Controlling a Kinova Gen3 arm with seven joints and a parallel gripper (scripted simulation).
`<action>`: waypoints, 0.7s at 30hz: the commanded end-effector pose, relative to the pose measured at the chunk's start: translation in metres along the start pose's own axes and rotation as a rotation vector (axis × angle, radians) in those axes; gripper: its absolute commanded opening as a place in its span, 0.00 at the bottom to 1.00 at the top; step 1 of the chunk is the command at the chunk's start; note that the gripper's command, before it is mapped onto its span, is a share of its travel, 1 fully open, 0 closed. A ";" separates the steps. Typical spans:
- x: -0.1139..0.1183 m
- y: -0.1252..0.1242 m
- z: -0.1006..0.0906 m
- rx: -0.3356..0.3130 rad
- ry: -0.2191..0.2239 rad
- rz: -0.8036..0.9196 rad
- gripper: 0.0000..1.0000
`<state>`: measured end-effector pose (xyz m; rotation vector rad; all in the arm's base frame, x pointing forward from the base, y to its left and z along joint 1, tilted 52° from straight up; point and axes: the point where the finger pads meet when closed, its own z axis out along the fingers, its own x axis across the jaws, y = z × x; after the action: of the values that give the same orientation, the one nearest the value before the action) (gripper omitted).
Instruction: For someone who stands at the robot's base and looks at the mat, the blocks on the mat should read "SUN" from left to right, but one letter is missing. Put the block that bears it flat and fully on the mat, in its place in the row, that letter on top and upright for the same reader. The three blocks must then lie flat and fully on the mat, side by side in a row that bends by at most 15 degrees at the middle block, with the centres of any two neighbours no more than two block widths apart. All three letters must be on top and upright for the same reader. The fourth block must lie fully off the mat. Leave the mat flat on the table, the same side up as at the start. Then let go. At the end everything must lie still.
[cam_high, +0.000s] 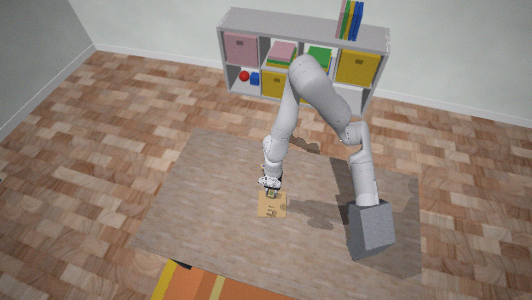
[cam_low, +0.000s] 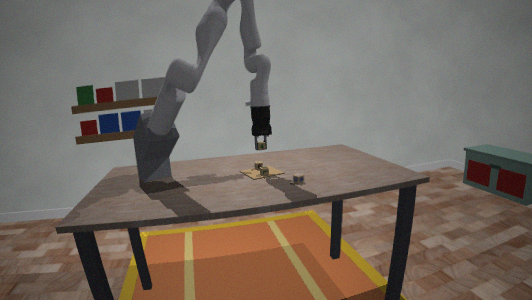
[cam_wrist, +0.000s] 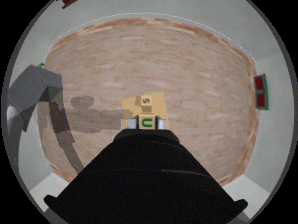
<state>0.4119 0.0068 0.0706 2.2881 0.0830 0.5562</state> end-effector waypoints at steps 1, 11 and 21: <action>-0.002 0.003 0.007 -0.008 -0.008 0.003 0.57; -0.003 0.003 0.047 -0.008 -0.008 0.003 0.57; -0.004 0.002 0.081 -0.008 -0.008 0.003 0.57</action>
<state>0.4417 -0.0396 0.0247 2.2908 0.0862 0.5602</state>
